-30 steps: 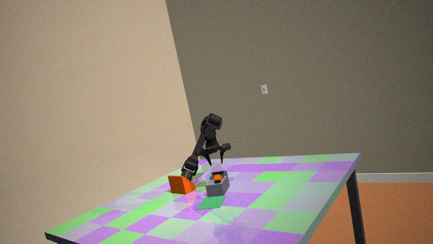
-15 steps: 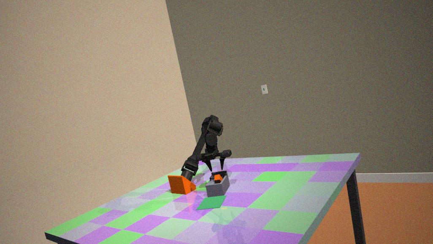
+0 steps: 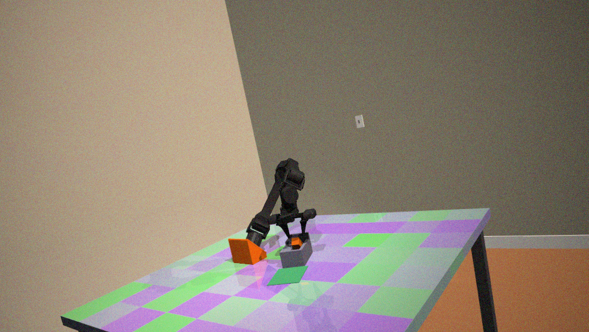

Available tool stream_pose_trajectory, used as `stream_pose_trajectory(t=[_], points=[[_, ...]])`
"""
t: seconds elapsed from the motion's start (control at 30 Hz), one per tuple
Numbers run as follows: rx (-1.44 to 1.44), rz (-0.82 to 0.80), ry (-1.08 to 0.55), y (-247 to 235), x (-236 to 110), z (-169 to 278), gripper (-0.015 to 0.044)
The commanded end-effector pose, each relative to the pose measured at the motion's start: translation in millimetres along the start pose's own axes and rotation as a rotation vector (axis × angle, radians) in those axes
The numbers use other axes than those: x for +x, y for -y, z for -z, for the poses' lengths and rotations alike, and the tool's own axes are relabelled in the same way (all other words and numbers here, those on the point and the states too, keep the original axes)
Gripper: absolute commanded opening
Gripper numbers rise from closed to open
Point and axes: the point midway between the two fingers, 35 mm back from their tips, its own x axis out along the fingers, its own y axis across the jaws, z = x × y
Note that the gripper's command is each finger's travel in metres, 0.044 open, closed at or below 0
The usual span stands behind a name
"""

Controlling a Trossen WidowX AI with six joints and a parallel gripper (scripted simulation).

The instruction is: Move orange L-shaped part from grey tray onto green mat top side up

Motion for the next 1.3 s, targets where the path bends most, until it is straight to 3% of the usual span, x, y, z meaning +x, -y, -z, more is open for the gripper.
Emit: stream_pose_trajectory(t=[0.0,0.53,0.7,1.03,1.13,1.27], points=[[0.005,-0.003,-0.001,0.1,6.1,1.4,0.0280],[0.004,-0.004,-0.002,0.7,30.7,2.6,0.0280],[-0.001,-0.001,-0.001,0.2,27.2,1.0,0.0149],[-0.001,-0.001,-0.001,0.2,27.2,1.0,0.0082],[-0.001,-0.001,-0.001,0.2,27.2,1.0,0.0003],[-0.001,-0.001,-0.001,0.2,27.2,1.0,0.0000]])
